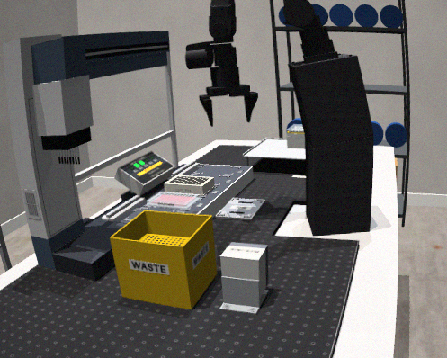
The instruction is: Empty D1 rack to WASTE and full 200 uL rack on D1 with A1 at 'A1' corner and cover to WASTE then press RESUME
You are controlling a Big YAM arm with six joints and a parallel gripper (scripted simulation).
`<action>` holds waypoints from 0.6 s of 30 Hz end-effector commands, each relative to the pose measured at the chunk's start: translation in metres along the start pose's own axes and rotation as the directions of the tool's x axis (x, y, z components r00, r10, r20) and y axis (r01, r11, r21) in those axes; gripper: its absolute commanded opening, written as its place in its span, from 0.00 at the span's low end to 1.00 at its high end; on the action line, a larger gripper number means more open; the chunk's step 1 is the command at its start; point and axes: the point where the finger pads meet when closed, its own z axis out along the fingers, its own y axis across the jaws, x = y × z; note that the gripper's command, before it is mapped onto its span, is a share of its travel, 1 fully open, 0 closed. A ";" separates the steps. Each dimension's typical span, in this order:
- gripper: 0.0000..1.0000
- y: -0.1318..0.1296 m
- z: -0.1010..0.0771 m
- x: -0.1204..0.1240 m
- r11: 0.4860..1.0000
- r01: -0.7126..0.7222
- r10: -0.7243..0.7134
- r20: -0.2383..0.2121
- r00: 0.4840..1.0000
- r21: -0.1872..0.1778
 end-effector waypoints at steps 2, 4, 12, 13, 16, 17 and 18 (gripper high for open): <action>1.00 -0.011 0.001 -0.023 0.996 -0.084 0.084 0.009 0.996 -0.007; 1.00 -0.015 0.002 -0.032 0.992 -0.124 0.124 0.009 0.992 -0.008; 1.00 -0.031 0.001 -0.058 0.970 -0.242 0.242 0.006 0.970 -0.005; 1.00 -0.035 0.001 -0.062 0.965 -0.262 0.262 0.004 0.965 -0.001; 1.00 -0.039 0.001 -0.066 0.955 -0.295 0.295 0.003 0.955 0.002; 1.00 -0.041 0.001 -0.064 0.955 -0.295 0.295 0.001 0.955 0.006; 1.00 -0.039 0.002 -0.057 0.962 -0.273 0.273 -0.005 0.962 0.011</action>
